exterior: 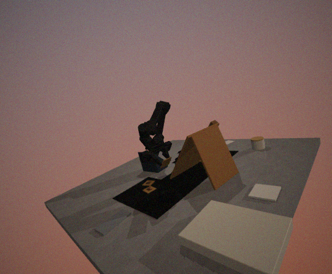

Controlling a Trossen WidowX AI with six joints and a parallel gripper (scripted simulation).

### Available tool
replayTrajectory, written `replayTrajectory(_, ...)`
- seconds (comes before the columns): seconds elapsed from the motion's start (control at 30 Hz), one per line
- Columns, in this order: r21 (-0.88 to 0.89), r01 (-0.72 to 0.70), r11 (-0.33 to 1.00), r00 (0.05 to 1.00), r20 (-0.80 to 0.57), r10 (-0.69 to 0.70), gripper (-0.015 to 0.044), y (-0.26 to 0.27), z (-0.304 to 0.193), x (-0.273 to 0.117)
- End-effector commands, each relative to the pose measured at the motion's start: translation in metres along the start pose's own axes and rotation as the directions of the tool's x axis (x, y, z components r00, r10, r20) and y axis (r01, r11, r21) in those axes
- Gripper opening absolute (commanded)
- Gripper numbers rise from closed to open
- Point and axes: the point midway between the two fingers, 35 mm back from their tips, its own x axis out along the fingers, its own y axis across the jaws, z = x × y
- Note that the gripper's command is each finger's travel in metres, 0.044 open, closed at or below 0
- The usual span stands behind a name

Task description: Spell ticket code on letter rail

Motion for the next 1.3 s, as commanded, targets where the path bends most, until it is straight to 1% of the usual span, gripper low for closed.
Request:
replayTrajectory(0.0, 0.001, 0.0, 1.0, 1.0, 0.001, 0.0, 0.0, 0.004, 0.0, 0.0)
replayTrajectory(1.27, 0.002, -0.002, 1.0, 1.0, 0.0, 0.002, 0.0, 0.023, 0.0, 0.0)
